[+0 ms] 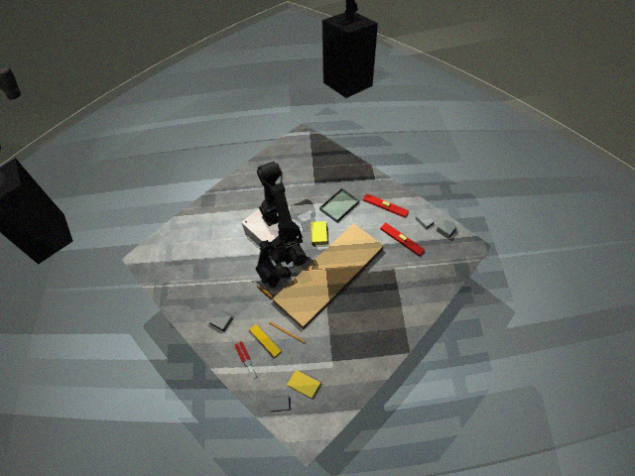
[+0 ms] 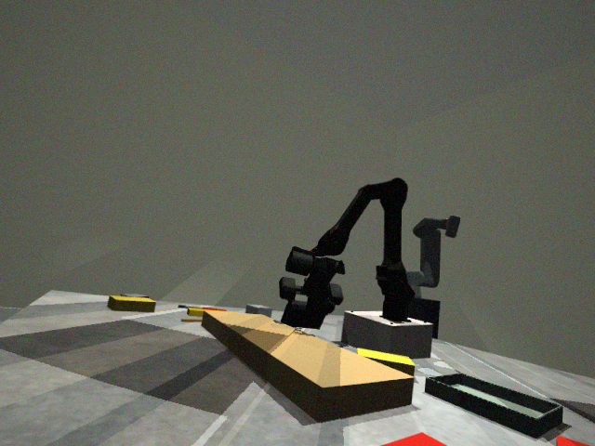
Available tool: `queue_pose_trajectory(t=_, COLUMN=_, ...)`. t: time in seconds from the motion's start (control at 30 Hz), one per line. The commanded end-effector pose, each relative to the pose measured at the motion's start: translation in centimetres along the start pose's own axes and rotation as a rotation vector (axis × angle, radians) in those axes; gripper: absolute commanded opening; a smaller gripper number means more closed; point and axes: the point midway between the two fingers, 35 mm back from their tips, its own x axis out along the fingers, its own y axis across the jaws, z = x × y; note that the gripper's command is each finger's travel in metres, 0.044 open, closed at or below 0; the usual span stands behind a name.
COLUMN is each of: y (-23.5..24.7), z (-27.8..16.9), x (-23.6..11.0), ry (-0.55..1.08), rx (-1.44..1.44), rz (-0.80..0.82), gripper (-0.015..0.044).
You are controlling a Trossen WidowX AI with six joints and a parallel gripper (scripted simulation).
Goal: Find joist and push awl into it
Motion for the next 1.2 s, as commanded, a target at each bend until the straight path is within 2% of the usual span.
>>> queue_pose_trajectory(t=0.0, y=0.2, z=0.1, x=0.0, ry=0.037, rx=0.002, rz=0.002, gripper=0.0)
queue_pose_trajectory(t=0.93, y=0.3, z=0.5, x=0.1, ry=0.209, rx=0.005, rz=0.004, gripper=0.0)
queue_pose_trajectory(t=1.07, y=0.2, z=0.6, x=0.1, ry=0.197, rx=-0.001, rz=0.003, gripper=0.0)
queue_pose_trajectory(t=1.17, y=0.1, z=-0.4, x=-0.3, ry=0.224, rx=-0.001, rz=-0.008, gripper=0.0)
